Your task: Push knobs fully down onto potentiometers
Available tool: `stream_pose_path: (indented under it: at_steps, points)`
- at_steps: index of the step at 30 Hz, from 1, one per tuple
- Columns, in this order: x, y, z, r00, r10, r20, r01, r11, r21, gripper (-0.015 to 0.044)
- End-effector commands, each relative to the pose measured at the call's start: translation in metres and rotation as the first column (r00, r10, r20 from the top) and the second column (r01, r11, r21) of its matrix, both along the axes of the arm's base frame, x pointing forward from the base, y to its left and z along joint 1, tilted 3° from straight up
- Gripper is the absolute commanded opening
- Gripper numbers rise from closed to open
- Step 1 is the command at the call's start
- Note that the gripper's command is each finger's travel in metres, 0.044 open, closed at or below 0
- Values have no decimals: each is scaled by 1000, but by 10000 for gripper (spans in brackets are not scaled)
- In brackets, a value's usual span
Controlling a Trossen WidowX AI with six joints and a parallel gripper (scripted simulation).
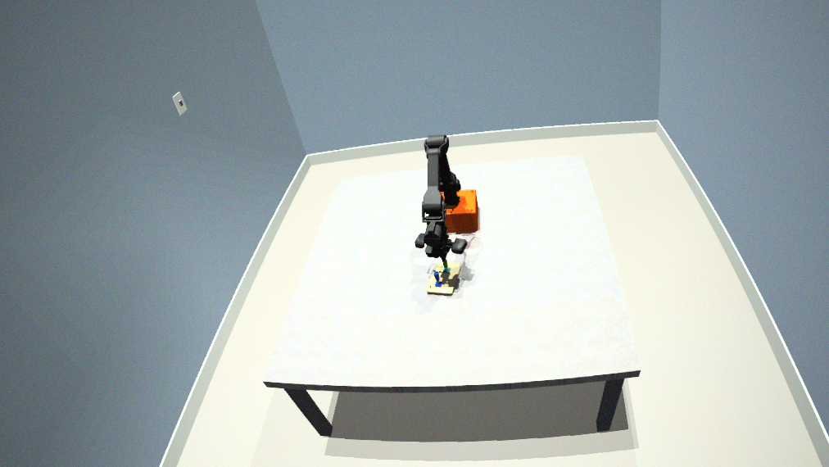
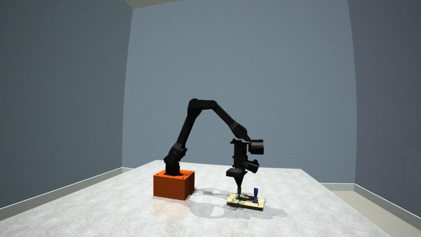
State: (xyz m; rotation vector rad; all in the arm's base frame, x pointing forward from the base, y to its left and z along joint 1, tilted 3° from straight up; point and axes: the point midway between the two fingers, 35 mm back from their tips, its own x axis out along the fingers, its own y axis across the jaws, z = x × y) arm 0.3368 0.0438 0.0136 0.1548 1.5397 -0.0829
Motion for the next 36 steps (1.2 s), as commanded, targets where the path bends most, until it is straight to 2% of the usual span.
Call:
stream_pose_path:
  at_steps: [1, 36]
  points:
    - [2, 1, -6, 1000, -4, 1, 4, 1000, 5, 0]
    - [2, 2, -13, 1000, -4, 1, 4, 1000, 5, 0]
